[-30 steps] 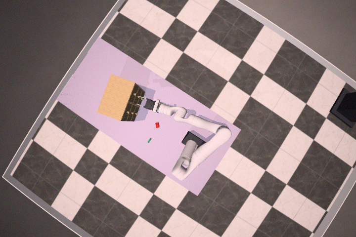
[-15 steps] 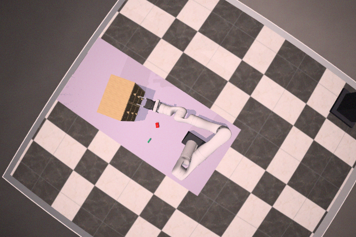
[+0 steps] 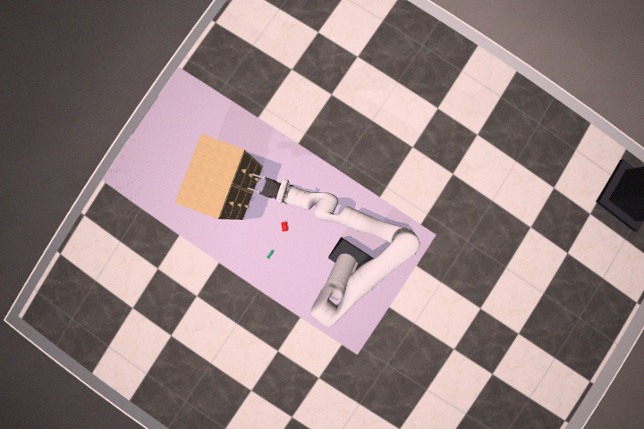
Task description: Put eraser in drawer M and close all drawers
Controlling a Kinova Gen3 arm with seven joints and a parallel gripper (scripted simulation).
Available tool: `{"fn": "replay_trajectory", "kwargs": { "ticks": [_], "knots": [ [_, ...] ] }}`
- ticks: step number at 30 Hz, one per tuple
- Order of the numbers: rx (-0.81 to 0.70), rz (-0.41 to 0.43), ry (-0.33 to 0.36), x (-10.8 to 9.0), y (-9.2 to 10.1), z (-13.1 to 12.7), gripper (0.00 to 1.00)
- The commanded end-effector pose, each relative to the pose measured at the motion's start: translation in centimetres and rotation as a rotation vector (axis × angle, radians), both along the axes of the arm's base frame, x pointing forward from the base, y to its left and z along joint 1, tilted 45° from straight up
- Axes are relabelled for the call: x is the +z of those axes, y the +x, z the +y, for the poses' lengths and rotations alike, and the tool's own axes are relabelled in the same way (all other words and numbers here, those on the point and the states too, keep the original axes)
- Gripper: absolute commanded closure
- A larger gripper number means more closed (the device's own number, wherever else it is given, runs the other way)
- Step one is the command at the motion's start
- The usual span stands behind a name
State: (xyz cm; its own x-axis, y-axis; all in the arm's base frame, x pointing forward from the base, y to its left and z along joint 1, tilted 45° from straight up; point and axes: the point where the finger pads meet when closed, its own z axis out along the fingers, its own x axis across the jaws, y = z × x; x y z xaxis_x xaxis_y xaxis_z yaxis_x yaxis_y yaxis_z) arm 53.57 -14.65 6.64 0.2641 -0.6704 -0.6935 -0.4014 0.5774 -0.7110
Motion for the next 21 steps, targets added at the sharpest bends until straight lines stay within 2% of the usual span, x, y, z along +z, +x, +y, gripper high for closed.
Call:
{"fn": "replay_trajectory", "kwargs": {
  "ticks": [1, 21],
  "knots": [
    [0.006, 0.012, -0.003, 0.0, 0.0, -0.4, 0.00],
    [0.164, 0.166, -0.062, 1.2, -1.3, -1.7, 0.00]
  ]
}}
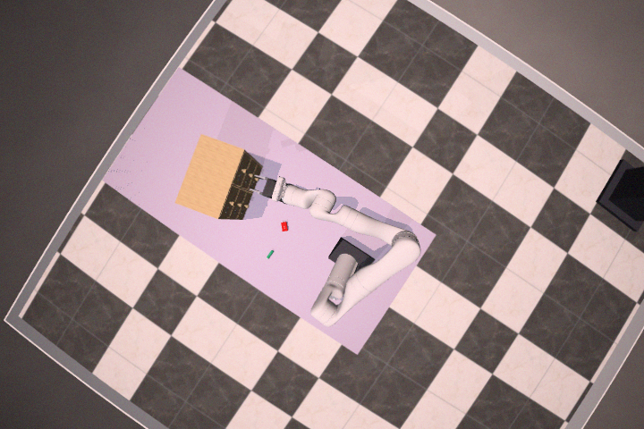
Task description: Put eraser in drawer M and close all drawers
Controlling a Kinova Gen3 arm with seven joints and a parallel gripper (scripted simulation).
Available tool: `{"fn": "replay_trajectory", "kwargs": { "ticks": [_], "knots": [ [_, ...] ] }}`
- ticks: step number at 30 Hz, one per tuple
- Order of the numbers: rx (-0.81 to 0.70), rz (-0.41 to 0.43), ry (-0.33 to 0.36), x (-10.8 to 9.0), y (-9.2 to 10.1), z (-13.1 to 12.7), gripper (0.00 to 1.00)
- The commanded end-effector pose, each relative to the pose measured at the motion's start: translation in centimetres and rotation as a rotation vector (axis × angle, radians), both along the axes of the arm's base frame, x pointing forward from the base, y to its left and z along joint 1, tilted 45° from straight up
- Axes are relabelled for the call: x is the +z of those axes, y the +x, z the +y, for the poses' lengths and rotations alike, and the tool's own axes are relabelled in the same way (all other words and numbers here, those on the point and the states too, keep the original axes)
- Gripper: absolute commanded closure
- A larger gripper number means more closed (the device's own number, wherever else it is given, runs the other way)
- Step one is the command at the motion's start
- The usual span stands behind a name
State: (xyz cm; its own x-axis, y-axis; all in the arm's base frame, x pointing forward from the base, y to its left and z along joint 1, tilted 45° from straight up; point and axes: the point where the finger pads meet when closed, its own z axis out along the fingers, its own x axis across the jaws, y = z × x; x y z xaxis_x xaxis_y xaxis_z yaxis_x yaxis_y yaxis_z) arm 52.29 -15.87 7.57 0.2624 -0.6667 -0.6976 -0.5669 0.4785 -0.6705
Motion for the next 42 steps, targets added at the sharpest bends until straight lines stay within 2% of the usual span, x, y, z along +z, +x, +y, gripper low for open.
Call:
{"fn": "replay_trajectory", "kwargs": {
  "ticks": [1, 12, 14, 28, 42],
  "knots": [
    [0.041, 0.043, -0.020, 0.3, -0.1, -0.6, 0.00],
    [0.225, 0.223, -0.089, 1.6, -1.5, -2.6, 0.00],
    [0.225, 0.223, -0.089, 1.6, -1.5, -2.6, 0.00],
    [0.501, 0.496, -0.195, 3.6, -3.7, -5.5, 0.00],
    [0.638, 0.628, -0.247, 4.5, -4.7, -6.9, 0.00]
  ]
}}
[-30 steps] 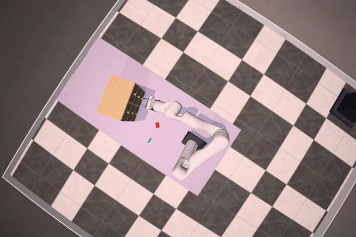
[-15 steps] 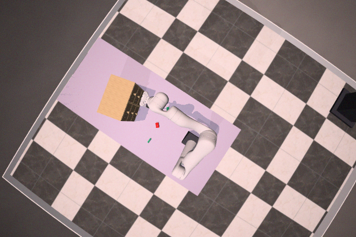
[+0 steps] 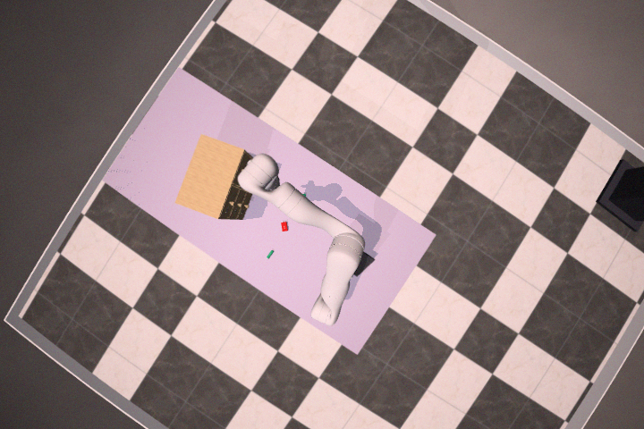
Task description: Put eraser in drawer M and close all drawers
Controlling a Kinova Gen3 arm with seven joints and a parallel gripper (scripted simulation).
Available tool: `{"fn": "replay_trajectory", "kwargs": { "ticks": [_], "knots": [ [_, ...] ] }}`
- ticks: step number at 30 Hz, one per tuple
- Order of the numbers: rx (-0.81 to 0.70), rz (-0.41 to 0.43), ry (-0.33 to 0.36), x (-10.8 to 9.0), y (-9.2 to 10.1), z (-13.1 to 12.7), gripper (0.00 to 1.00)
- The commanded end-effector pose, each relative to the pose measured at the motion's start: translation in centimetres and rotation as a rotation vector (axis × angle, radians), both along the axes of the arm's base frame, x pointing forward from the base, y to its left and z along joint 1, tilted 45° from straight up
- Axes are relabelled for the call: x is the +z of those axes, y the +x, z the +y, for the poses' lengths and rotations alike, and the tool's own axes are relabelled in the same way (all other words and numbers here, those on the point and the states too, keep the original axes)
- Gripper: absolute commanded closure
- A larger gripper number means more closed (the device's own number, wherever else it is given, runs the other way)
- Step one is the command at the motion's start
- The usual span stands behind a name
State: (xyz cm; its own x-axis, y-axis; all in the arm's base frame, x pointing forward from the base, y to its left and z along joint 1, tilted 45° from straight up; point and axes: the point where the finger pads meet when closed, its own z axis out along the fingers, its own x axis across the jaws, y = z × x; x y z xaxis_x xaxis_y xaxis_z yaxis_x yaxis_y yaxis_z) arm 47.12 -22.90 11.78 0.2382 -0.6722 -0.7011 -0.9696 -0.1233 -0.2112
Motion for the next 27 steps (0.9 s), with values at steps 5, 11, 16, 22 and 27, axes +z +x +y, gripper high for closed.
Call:
{"fn": "replay_trajectory", "kwargs": {
  "ticks": [5, 11, 16, 22, 27],
  "knots": [
    [0.062, 0.041, -0.026, 0.52, 0.29, -0.09, 0.00],
    [0.077, 0.059, -0.032, 0.63, 0.11, -0.21, 0.00],
    [0.083, 0.068, -0.031, 0.60, -0.08, -0.12, 0.00],
    [0.084, 0.068, -0.031, 0.61, -0.09, -0.12, 0.00],
    [0.084, 0.068, -0.031, 0.61, -0.09, -0.12, 0.00]
  ]
}}
